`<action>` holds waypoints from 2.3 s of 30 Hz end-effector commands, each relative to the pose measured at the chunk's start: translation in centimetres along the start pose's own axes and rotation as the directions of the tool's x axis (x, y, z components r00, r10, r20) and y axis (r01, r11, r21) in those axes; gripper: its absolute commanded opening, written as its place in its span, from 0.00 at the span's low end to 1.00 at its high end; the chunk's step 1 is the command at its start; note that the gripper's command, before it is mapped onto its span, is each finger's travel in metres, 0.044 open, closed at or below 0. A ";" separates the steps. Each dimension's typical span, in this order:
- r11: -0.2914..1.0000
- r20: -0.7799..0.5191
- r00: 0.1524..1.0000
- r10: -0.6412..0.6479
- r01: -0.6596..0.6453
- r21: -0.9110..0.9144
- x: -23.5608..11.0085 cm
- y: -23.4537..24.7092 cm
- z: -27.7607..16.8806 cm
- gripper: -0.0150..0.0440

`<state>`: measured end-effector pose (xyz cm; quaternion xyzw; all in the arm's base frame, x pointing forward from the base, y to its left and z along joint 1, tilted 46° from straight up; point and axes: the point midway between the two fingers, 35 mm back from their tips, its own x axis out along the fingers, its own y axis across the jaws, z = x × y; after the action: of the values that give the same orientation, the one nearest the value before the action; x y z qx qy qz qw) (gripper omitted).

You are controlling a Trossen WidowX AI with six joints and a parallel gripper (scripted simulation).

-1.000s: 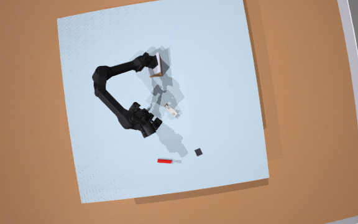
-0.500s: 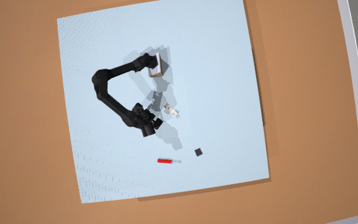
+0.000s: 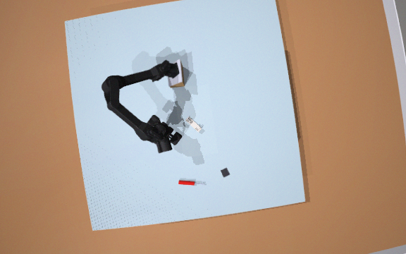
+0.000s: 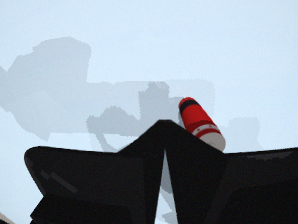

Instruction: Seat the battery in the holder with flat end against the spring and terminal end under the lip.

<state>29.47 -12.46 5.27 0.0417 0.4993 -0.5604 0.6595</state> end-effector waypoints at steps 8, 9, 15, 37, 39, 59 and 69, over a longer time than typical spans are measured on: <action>1.000 0.001 1.000 -0.007 0.007 -0.005 0.1 -1.9 0.1 0.25; 1.000 0.001 1.000 -0.007 0.007 -0.005 0.1 -2.1 0.1 0.25; 1.000 0.001 1.000 -0.008 0.008 -0.005 0.2 -3.0 0.0 0.25; 1.000 -0.003 1.000 -0.004 0.004 -0.006 -6.5 -4.7 -0.1 0.25; 1.000 -0.002 1.000 -0.007 0.007 -0.007 -7.6 -4.9 -0.2 0.25; 0.629 -0.007 1.000 -0.001 0.006 0.778 -3.6 -5.9 -0.1 0.63; 0.014 0.001 1.000 -0.010 -0.001 1.000 -0.8 -7.1 -0.1 0.63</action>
<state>24.66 -13.60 9.75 0.4479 0.0375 -0.7491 0.4867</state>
